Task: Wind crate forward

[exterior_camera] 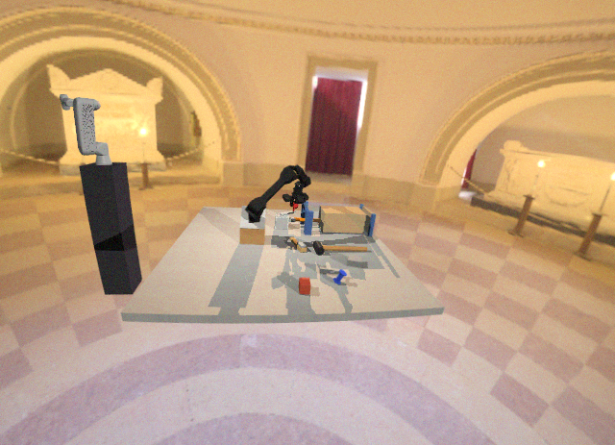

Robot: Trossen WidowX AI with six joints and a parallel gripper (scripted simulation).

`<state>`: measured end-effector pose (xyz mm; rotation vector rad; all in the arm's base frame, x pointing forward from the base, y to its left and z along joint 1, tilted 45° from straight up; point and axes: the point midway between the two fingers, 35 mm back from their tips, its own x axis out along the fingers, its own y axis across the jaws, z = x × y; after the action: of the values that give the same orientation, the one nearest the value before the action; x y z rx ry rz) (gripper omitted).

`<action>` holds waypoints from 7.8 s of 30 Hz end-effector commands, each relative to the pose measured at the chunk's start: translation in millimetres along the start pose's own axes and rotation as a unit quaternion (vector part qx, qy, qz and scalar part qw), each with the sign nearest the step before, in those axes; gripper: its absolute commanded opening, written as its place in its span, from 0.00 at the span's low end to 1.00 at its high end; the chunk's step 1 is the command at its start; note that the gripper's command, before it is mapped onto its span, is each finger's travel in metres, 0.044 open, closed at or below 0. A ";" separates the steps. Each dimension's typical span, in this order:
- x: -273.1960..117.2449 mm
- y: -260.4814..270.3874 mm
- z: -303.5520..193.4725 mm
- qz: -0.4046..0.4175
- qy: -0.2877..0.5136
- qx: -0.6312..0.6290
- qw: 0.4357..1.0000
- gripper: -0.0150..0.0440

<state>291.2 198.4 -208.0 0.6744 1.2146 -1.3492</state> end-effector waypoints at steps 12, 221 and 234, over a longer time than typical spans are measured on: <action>16.1 -15.5 -31.0 -0.009 0.014 -0.014 1.000 0.25; 26.2 -41.7 -55.9 -0.010 0.015 -0.014 1.000 0.25; 26.2 -41.7 -55.9 -0.010 0.015 -0.014 1.000 0.25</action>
<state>257.2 225.4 -230.1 0.7035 1.2026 -1.3287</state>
